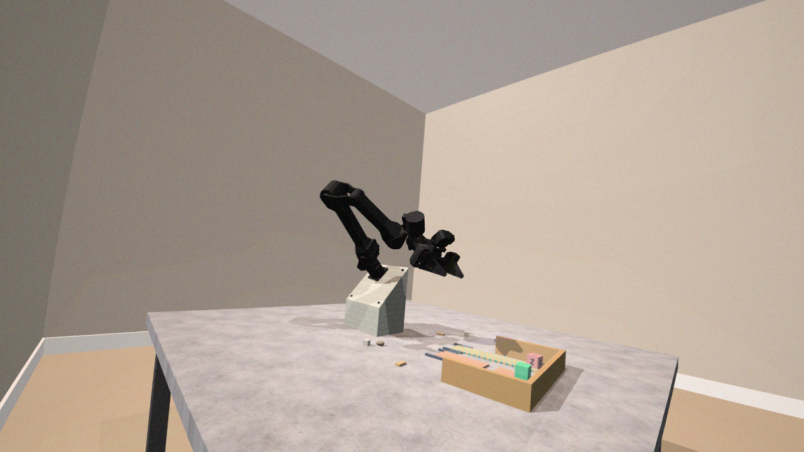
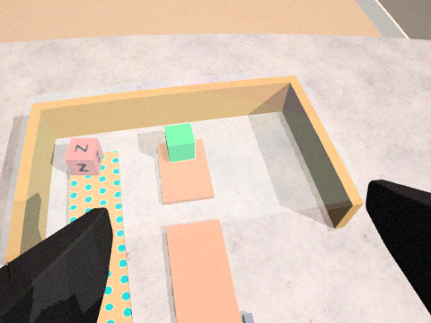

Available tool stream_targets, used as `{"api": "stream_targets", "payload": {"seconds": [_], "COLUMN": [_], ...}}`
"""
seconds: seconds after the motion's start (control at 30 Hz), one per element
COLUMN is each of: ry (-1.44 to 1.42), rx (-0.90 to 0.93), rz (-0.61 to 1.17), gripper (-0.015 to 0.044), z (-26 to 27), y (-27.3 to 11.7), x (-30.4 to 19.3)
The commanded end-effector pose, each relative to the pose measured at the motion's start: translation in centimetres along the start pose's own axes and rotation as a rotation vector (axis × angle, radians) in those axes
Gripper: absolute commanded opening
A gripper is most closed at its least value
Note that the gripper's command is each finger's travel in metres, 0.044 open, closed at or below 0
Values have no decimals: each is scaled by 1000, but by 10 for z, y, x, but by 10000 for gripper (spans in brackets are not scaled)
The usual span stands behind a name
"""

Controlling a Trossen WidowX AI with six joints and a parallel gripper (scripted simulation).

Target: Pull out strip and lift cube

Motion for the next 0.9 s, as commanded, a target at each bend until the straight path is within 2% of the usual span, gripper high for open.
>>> {"api": "stream_targets", "payload": {"seconds": [0.0,0.8,0.87], "ry": [100,103,102], "rx": [-52,-54,-44], "rz": [76,78,89], "gripper": [400,400,347], "z": [32,33,35], "y": [-28,-29,-26], "x": [-40,-41,-41]}}
Point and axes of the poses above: the point midway between the two fingers, 35 mm back from their tips, its own y axis out along the fingers, its own z axis across the jaws, x = y × z, the point moved 7 cm from there along -y, back along the fingers, and after that the axes turned 1 degree about -y, right-handed, at the moved point
